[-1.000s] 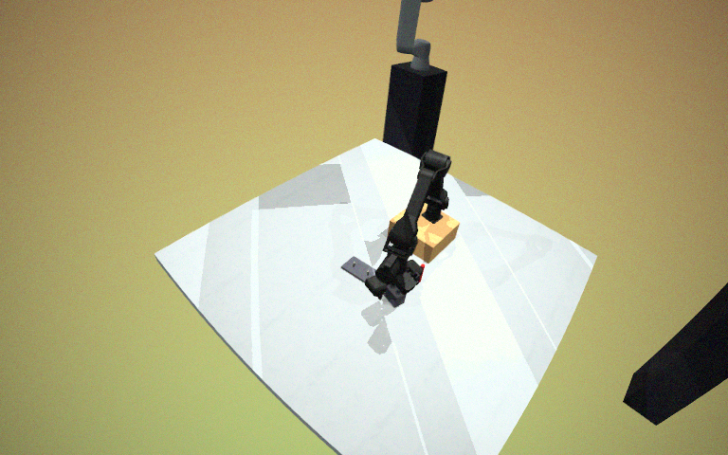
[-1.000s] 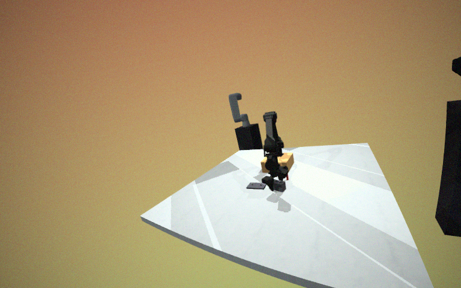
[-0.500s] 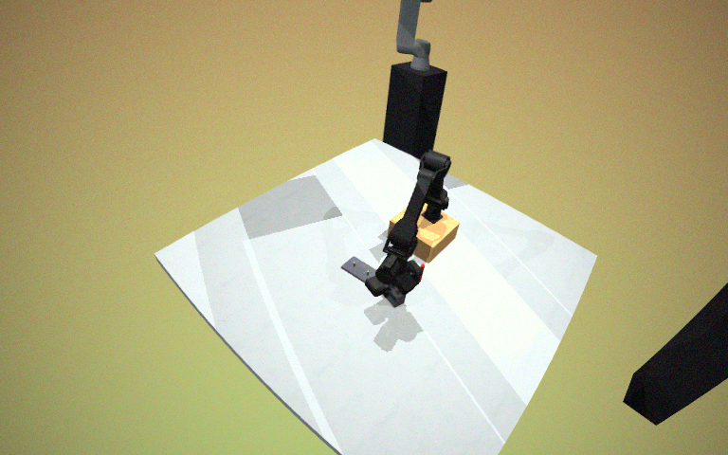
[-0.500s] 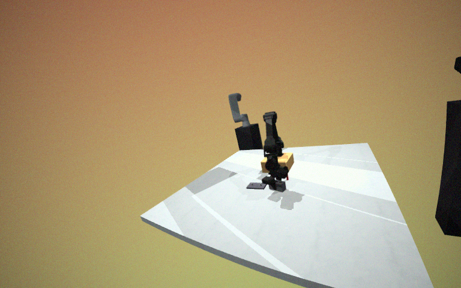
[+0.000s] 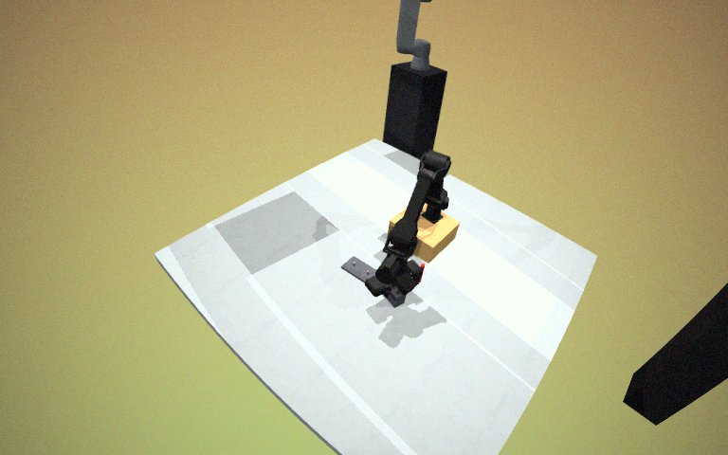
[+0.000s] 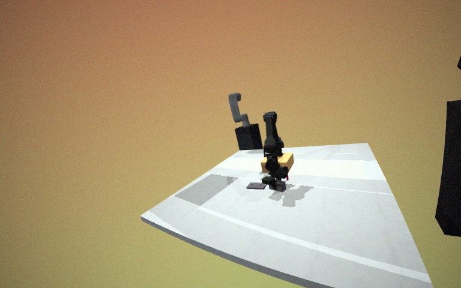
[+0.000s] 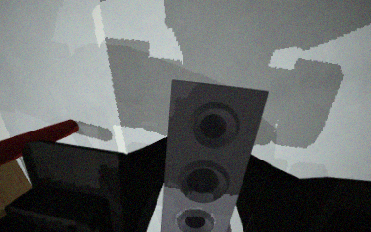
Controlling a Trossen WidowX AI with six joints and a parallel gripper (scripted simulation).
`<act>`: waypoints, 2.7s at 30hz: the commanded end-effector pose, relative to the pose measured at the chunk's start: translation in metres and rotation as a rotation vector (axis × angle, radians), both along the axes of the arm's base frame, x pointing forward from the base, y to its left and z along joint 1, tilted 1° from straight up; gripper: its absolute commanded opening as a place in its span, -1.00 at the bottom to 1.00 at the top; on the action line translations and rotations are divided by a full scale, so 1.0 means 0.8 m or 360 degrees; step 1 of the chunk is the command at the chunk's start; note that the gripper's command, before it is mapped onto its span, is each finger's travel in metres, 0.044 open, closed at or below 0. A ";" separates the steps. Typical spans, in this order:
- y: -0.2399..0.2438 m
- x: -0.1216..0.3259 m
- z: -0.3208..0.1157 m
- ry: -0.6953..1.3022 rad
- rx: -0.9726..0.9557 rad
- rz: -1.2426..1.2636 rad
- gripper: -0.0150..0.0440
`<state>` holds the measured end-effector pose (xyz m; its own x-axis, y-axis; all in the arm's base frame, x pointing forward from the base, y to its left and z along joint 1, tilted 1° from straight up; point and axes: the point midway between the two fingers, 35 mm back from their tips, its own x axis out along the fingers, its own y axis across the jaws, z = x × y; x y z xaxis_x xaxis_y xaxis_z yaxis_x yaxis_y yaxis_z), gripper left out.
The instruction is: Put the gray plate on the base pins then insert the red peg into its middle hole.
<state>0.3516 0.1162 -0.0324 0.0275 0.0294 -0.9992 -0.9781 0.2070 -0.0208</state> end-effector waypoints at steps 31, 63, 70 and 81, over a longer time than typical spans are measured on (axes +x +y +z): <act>0.004 -0.004 0.122 0.0000 0.0007 -0.0003 -0.49; -0.048 -0.001 0.139 -0.0004 -0.0004 0.0140 -0.49; -0.072 0.002 0.125 -0.0006 -0.0009 0.0210 -0.49; -0.112 0.005 0.103 -0.0009 -0.0016 0.0320 -0.49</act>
<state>0.3554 0.0345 0.0552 0.0298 0.0212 -0.9993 -0.9992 0.0262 -0.0292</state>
